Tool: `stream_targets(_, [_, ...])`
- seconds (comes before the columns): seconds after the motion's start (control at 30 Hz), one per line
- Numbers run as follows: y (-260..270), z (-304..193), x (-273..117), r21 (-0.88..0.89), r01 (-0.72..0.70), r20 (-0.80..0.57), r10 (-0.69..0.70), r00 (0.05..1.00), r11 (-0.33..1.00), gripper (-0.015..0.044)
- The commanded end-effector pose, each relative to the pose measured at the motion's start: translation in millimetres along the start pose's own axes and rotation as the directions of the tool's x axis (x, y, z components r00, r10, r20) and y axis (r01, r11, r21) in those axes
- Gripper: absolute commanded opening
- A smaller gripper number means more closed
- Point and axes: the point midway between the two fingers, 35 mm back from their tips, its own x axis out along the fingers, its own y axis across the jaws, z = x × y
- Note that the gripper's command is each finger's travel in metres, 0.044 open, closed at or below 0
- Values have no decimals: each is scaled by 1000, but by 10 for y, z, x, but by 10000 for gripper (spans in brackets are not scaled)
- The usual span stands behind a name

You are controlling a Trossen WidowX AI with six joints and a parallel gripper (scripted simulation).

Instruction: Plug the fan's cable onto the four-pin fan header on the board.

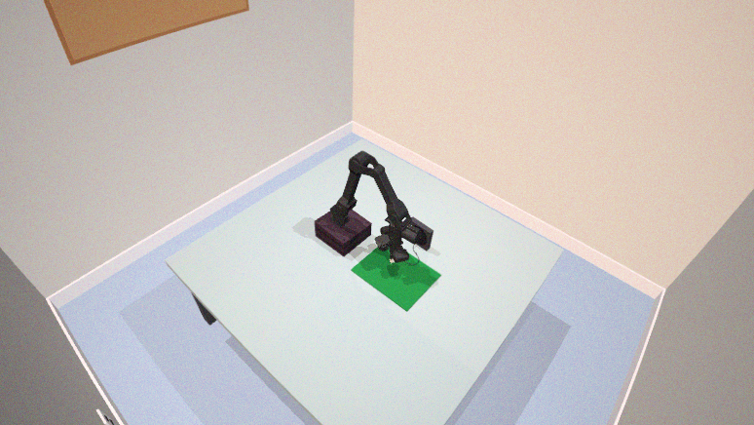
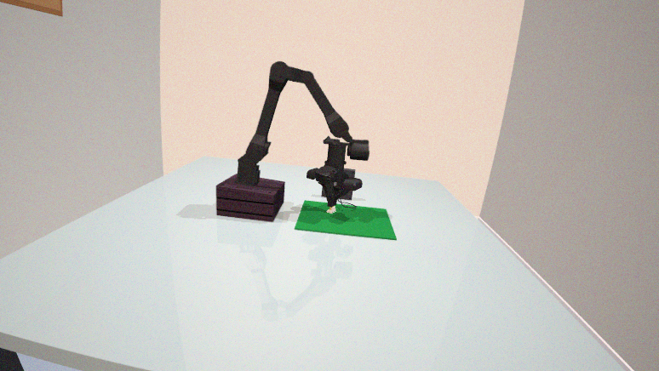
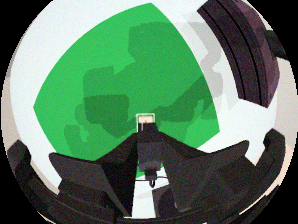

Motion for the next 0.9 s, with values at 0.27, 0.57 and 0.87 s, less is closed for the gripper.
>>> stream_targets(0.27, [-6, 13, 12, 2, 0, 6, 0, 1000, 1000, 0])
stream_targets(0.57, [-1, 10, 13, 2, 0, 6, 0, 1000, 1000, 0])
stream_targets(0.87, [-1, 10, 62, 2, 0, 6, 0, 1000, 1000, 0])
